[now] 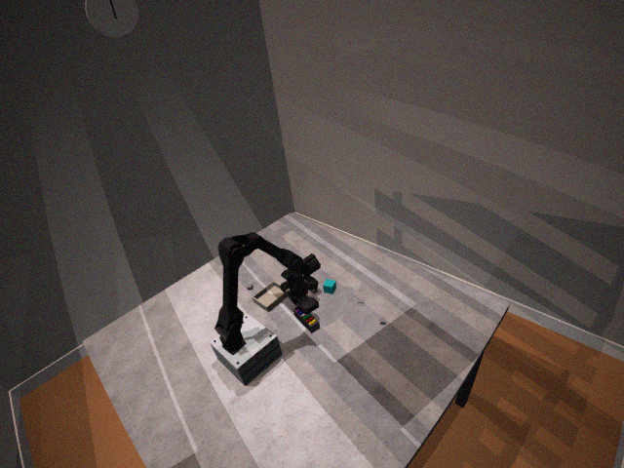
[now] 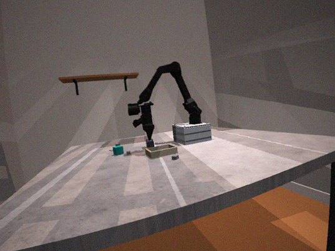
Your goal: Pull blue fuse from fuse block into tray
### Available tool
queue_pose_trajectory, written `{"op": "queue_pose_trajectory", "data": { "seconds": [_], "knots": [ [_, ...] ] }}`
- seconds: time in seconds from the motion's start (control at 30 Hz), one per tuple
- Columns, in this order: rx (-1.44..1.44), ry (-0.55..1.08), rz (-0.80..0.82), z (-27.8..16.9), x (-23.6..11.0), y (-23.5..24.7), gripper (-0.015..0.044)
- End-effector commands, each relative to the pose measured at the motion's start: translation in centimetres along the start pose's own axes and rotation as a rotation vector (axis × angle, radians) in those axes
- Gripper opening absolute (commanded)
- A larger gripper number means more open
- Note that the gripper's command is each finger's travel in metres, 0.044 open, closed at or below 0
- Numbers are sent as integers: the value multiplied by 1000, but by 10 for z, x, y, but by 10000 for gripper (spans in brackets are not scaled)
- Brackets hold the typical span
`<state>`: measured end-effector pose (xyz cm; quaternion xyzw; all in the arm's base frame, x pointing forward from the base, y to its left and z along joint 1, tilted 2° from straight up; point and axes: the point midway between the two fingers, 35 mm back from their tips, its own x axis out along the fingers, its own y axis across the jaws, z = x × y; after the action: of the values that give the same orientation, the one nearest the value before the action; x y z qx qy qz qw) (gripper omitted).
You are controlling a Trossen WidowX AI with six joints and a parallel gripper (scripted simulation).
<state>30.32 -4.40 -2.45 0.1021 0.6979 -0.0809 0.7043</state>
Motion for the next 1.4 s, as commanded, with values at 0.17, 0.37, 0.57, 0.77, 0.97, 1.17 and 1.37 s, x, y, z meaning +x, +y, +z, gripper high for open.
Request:
{"op": "queue_pose_trajectory", "data": {
  "seconds": [0.17,0.37,0.57,0.77,0.97,1.17,1.37],
  "knots": [
    [-2,2,4,0,5,0,63],
    [-2,2,4,0,10,0,63],
    [-2,2,4,0,11,1,63],
    [-1,-1,0,0,10,0,56],
    [-1,-1,0,0,10,0,16],
    [-1,-1,0,0,10,0,0],
    [-1,-1,0,0,8,0,0]
  ]
}}
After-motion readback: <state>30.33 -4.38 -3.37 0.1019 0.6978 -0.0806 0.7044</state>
